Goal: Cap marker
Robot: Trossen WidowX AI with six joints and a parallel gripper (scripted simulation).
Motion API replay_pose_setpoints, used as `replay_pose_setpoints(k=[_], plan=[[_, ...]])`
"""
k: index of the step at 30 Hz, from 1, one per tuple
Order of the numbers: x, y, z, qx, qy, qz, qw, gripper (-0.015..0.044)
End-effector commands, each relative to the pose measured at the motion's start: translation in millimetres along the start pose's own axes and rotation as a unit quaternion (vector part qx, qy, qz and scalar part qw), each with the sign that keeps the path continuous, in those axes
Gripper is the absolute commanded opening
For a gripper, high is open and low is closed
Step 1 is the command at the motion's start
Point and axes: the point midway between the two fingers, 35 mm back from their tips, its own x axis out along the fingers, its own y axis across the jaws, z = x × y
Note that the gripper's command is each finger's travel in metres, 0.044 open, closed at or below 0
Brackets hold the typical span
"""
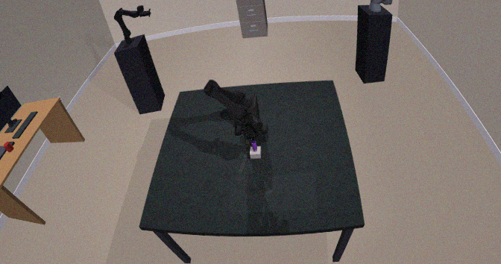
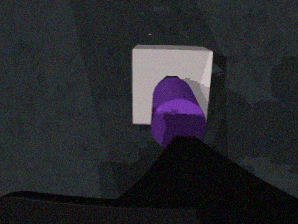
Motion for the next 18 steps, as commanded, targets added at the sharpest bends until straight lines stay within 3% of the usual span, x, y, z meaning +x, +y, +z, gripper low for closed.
replay_pose_setpoints(k=[1,18], plan=[[7.5,0.0,-1.1,-0.005,0.001,-0.004,1.000,0.0000],[28.7,-0.3,-1.2,-0.005,0.001,-0.004,1.000,0.0000]])
